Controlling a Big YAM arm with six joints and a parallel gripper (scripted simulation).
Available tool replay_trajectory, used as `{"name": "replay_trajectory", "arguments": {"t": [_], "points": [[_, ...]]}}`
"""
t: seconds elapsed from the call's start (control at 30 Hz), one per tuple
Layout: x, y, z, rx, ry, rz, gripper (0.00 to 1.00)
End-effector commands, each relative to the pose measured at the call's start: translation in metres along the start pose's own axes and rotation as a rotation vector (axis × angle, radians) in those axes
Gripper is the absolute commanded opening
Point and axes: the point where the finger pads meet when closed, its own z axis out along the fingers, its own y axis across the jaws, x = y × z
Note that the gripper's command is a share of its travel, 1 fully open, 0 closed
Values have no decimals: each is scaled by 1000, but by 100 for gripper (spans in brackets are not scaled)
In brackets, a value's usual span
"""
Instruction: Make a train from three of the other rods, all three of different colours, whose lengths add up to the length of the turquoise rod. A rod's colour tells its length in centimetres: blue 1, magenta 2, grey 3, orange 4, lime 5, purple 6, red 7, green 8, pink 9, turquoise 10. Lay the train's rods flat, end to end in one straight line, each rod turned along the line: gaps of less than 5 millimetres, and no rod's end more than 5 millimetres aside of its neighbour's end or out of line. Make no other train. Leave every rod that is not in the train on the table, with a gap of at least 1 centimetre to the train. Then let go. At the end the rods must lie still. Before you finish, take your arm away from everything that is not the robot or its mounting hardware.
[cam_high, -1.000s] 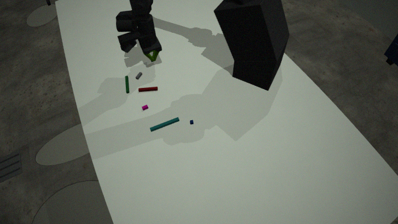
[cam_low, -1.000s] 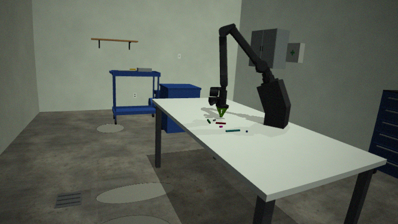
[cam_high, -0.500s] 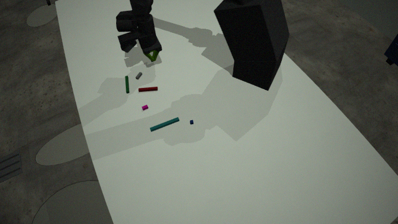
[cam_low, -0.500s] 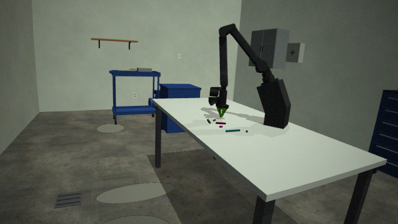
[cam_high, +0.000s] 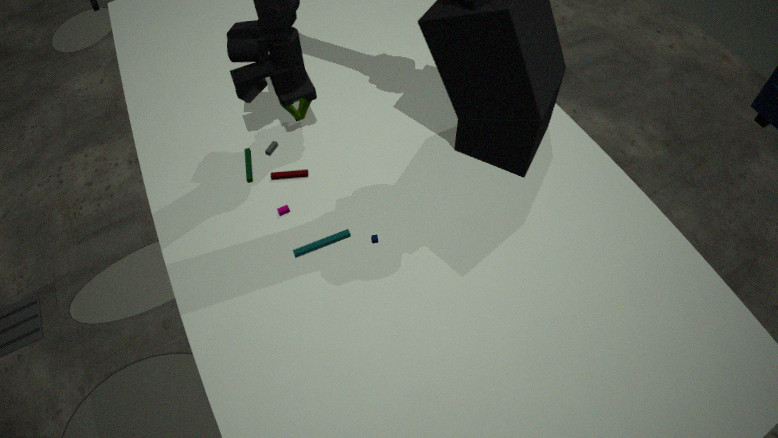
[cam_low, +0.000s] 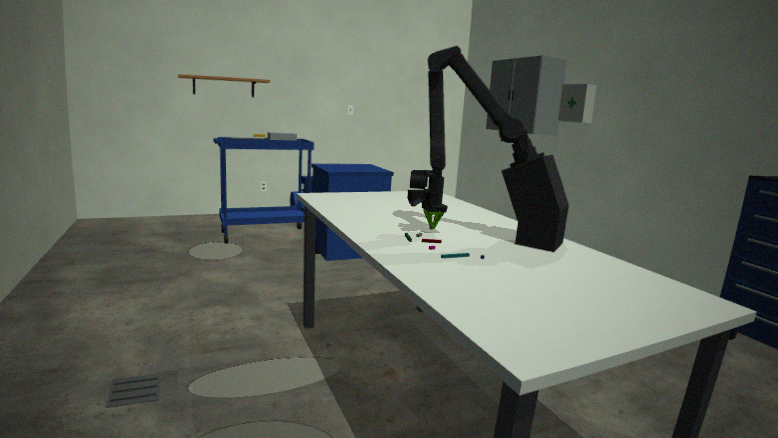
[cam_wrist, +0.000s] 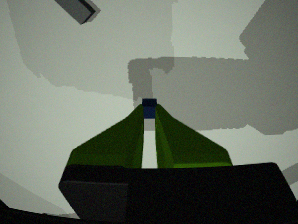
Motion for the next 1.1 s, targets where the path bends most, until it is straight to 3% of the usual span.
{"name": "replay_trajectory", "arguments": {"t": [0.0,1.07], "points": [[3,-1,1,1,-5,2,4],[2,-2,15,1,-5,2,4]]}}
